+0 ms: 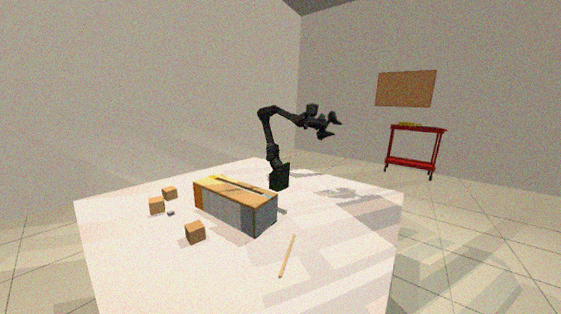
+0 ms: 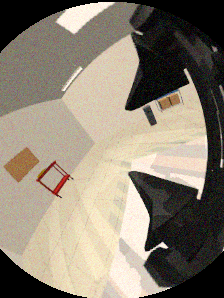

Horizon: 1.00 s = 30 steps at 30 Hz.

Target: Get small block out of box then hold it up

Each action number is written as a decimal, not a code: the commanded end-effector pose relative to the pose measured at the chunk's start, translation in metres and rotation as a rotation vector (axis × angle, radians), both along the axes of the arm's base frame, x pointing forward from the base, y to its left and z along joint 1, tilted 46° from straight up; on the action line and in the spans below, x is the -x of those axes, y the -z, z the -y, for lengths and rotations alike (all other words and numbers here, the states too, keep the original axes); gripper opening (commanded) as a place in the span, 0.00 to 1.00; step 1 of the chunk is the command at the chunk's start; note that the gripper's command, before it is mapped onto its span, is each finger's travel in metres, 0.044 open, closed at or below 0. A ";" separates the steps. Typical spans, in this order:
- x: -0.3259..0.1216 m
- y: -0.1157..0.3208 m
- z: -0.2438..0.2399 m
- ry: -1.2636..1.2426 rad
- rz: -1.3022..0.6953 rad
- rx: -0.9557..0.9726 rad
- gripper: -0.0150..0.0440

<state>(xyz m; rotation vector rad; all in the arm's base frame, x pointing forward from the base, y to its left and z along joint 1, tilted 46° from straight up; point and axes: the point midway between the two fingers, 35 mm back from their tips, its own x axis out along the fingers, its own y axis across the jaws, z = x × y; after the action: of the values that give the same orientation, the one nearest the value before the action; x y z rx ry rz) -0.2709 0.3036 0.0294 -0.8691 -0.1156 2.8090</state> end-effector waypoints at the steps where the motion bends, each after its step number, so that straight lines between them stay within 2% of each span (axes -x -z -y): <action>1: -0.052 0.005 -0.038 0.282 0.025 0.165 0.93; 7: -0.129 0.016 -0.071 0.694 0.030 0.414 0.93; 10: -0.182 0.022 -0.082 0.972 0.014 0.568 0.93; 16: -0.290 0.030 -0.079 1.548 -0.068 0.851 0.93; 23: -0.408 0.031 -0.030 2.253 -0.248 1.116 0.93; 30: -0.498 0.019 0.057 2.970 -0.508 1.255 0.93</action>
<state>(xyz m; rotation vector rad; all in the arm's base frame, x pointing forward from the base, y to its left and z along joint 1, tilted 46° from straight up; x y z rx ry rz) 0.1958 0.2834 0.0037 0.0618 1.4517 0.0924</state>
